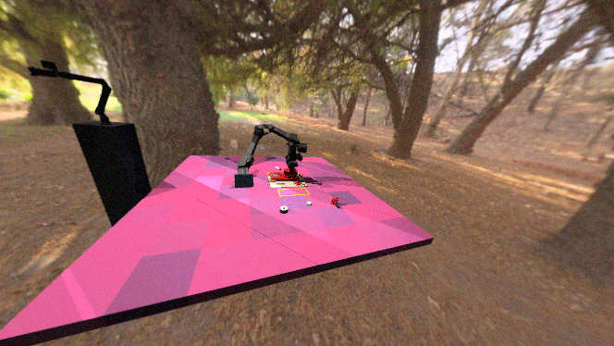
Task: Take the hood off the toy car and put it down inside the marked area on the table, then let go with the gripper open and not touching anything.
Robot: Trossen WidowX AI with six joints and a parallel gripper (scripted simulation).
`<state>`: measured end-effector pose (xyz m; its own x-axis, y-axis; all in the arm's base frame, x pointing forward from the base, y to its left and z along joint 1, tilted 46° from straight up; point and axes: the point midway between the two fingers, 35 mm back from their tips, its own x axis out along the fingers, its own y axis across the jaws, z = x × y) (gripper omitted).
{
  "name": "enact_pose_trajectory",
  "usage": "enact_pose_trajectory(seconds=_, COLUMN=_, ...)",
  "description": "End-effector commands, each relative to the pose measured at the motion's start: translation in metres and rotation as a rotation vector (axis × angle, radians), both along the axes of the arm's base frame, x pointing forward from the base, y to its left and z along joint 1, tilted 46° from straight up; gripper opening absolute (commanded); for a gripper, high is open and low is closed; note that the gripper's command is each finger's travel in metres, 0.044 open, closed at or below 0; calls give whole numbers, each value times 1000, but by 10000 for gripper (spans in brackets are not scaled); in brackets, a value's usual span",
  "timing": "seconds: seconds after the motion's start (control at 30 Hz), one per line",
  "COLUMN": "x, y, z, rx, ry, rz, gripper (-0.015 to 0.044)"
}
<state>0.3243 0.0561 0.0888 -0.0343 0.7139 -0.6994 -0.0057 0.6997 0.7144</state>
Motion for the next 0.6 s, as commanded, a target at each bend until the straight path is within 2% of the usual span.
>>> enact_pose_trajectory(seconds=0.0, x=0, y=-3, z=1, rx=-5, ry=-3, rz=4, gripper=0)
enact_pose_trajectory(seconds=0.57, x=2, y=-25, z=22, rx=-7, ry=-3, rz=3, gripper=0)
